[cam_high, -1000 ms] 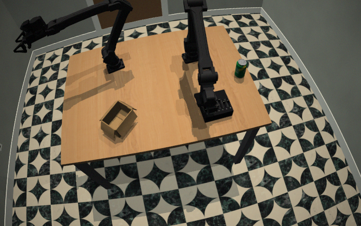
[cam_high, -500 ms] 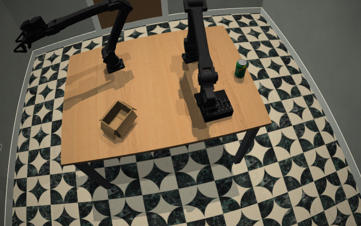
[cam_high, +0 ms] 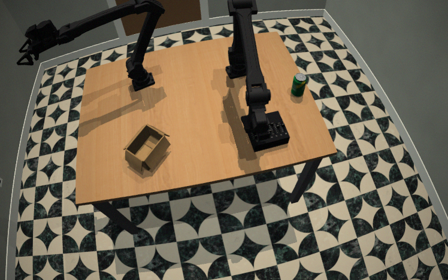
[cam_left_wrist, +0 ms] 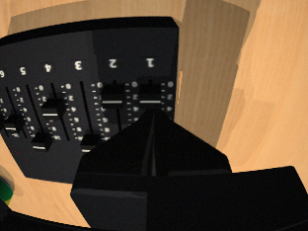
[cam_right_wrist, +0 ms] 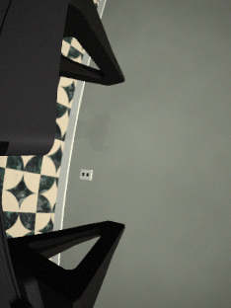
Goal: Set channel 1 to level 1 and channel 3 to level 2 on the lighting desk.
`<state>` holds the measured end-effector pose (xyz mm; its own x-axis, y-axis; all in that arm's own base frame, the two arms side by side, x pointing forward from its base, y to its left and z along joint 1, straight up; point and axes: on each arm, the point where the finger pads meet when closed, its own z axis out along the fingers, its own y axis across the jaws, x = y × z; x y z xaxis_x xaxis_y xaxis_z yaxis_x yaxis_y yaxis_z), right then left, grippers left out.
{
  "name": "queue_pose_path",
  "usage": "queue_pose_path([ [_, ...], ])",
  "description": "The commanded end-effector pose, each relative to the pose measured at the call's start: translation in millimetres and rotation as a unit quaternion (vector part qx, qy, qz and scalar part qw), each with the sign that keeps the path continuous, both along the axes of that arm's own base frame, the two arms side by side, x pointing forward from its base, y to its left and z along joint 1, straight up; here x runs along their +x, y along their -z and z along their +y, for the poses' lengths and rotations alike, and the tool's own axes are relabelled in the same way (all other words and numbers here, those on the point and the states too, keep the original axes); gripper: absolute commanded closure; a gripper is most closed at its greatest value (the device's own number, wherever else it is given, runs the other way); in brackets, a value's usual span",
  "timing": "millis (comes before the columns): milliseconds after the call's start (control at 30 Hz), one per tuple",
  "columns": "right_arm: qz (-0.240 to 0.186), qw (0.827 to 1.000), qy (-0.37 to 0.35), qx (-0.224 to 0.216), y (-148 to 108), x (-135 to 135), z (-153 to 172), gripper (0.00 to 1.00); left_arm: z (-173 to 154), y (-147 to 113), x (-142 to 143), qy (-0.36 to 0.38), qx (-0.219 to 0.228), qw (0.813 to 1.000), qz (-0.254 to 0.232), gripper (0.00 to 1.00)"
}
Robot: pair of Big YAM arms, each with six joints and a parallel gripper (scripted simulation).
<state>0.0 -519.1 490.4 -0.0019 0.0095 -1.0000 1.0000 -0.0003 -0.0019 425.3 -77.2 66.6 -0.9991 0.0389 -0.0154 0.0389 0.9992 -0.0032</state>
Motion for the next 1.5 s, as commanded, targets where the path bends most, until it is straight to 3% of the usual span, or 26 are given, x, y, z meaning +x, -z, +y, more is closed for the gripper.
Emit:
queue_pose_path([
  [0,-0.004,1.000,0.001,-0.030,-24.4,-2.9,0.5,0.00,2.2,-5.1,21.3,-0.003,0.000,1.000,-0.009,1.00],
  [1467,-0.004,1.000,0.001,-0.030,-24.4,-2.9,0.5,0.00,2.8,-1.0,15.9,-0.003,0.000,1.000,-0.004,1.00],
])
